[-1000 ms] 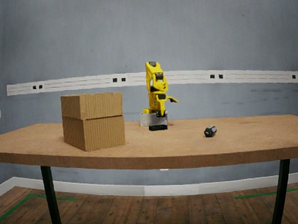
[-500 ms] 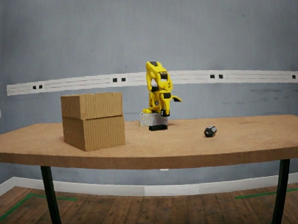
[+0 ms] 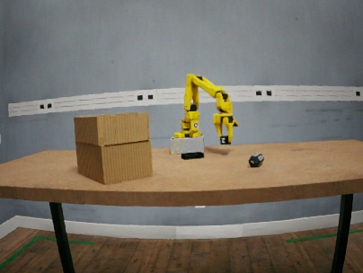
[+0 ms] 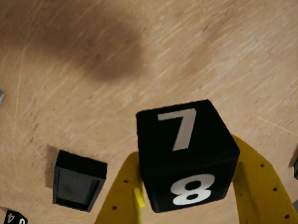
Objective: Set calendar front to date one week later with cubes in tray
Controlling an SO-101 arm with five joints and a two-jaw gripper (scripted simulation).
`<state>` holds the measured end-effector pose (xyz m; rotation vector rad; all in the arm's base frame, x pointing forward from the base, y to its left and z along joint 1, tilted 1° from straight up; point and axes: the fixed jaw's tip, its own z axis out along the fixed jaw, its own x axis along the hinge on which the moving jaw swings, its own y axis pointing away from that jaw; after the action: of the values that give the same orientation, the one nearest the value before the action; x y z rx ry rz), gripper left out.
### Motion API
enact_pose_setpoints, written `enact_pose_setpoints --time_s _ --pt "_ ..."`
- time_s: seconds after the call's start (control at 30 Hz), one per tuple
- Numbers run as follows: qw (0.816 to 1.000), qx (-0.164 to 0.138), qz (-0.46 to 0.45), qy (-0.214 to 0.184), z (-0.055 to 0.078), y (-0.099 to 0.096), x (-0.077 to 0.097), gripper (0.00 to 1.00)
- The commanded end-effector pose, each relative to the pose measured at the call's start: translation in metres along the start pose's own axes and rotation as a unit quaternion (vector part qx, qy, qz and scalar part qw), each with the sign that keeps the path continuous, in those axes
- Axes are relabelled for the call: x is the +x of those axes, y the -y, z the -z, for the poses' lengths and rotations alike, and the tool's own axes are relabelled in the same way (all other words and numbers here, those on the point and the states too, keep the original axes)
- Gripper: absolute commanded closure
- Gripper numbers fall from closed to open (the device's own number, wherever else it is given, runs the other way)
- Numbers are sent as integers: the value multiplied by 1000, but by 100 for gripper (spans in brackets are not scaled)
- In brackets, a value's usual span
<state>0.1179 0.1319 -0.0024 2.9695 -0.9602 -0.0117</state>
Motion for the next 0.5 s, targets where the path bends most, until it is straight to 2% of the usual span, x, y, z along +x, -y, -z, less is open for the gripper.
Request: enact_pose_setpoints --time_s 0.0,0.47 --pt "999 -1 36 0 -5 12 -13 100" --pt "999 -1 43 0 -6 13 -16 100"
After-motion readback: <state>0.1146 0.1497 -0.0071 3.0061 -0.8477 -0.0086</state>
